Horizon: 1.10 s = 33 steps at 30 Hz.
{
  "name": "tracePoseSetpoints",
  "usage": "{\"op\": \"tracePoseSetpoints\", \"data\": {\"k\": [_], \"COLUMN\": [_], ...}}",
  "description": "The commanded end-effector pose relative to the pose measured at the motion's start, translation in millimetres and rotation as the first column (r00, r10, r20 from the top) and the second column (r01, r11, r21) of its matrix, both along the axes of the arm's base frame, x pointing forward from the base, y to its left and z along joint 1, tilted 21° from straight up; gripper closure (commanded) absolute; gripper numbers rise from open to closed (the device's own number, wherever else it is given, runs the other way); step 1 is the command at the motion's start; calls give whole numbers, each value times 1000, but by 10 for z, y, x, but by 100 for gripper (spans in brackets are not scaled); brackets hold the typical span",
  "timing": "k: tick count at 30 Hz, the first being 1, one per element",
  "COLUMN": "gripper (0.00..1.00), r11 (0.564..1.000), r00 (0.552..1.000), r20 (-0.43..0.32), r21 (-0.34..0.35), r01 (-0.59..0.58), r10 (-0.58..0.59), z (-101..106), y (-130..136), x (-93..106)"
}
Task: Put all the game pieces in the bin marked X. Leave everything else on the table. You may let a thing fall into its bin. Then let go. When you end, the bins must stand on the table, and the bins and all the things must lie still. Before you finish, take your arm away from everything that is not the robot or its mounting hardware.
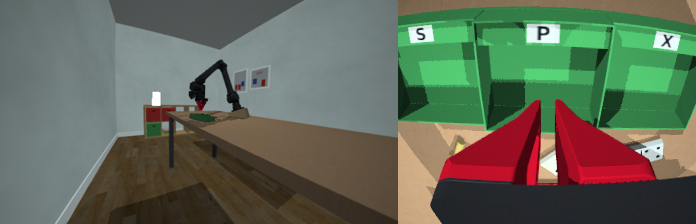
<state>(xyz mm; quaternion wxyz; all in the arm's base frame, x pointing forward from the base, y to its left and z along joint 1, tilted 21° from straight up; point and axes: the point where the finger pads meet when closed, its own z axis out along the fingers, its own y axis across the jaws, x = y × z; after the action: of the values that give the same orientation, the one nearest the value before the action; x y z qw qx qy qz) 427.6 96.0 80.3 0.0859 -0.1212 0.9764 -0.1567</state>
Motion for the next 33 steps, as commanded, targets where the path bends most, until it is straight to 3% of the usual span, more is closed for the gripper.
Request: {"op": "tracePoseSetpoints", "data": {"k": [1,2,3,13,15,16,18,24,27,29,32,33], "gripper": [92,92,92,92,92,92,92,92,92,92,92,92], "r11": [1000,999,999,999,999,999,999,999,999,999,999,999], "r00": [999,998,999,999,999,998,999,999,999,997,997,999], "r20": [41,51,27,18,18,48,18,18,34,66,67,35], "r21": [15,21,9,7,7,18,8,8,14,25,25,14], "r01": [23,27,37,32,32,31,32,31,31,31,31,31], "r10": [-24,-28,-37,-32,-32,-32,-32,-32,-32,-32,-32,-32], "z": [41,135,-51,-305,-305,-223,-381,-526,-470,-325,-320,-463], "y": [154,100,62,-79,-79,-40,-101,-147,-127,-114,-113,-124], "x": [86,111,37,103,103,241,118,147,222,263,269,236]}}
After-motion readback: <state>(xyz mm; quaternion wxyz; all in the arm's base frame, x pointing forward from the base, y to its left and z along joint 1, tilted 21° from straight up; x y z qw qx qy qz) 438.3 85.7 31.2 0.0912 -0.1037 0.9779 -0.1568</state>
